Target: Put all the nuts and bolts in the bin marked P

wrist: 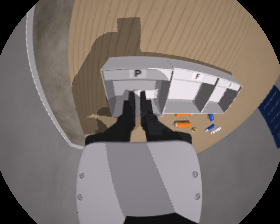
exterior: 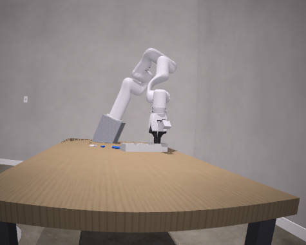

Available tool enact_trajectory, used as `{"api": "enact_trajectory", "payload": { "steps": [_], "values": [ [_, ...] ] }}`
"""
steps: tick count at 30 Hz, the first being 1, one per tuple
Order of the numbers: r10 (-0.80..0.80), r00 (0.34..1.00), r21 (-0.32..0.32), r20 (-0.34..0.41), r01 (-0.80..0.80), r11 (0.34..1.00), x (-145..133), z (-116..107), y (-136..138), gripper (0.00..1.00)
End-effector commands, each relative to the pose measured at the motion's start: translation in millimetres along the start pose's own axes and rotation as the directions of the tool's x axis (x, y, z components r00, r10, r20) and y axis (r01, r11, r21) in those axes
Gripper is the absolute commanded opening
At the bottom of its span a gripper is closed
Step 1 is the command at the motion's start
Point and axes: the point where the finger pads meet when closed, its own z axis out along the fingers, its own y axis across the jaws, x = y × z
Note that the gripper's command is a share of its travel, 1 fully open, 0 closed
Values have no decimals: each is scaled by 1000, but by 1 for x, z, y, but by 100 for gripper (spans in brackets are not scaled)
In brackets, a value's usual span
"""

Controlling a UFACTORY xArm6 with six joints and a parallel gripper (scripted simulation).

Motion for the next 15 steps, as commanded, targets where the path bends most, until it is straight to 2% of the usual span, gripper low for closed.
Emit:
{"api": "enact_trajectory", "payload": {
  "steps": [1, 7, 15],
  "values": [
    [-1, 1000, 2, -6, 1, 1000, 3, 7, 0, 7],
    [-1, 1000, 2, -6, 1, 1000, 3, 23, 0, 7],
    [-1, 1000, 2, -6, 1, 1000, 3, 24, 0, 7]
  ]
}}
